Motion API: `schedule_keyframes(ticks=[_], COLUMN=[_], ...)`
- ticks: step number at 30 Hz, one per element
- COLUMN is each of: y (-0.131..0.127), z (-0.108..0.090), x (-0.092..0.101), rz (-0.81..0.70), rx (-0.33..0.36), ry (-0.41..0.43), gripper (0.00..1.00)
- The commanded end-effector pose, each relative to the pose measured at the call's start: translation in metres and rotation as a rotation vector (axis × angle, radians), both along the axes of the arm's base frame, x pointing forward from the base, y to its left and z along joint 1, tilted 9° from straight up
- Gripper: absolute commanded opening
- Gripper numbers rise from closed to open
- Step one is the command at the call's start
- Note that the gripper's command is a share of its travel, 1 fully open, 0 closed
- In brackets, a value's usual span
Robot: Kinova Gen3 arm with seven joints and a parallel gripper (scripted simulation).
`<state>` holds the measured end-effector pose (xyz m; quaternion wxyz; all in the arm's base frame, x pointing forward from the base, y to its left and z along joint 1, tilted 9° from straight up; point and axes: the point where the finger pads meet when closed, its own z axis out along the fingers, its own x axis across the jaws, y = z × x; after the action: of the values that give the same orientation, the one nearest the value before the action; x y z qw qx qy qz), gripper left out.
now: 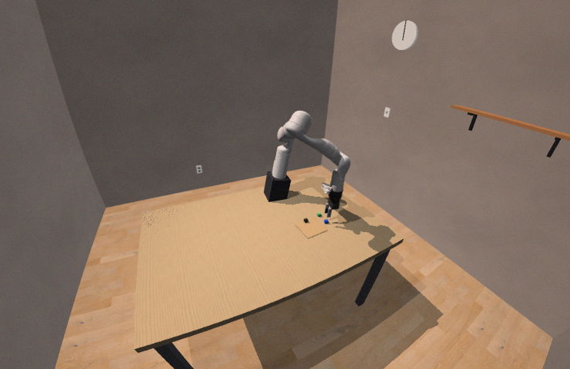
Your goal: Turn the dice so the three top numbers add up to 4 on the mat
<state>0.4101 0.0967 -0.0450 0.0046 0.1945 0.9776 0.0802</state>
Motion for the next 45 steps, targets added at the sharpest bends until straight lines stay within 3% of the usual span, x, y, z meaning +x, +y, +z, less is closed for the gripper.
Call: schedule_keyframes(ticks=[1, 24, 45], y=[0.002, 0.006, 0.007], z=[-0.002, -0.030, -0.033], x=[-0.001, 0.000, 0.000], rz=[0.003, 0.003, 0.003], rx=[0.002, 0.002, 0.002], ry=[0.003, 0.003, 0.003], gripper=[0.70, 0.70, 0.70])
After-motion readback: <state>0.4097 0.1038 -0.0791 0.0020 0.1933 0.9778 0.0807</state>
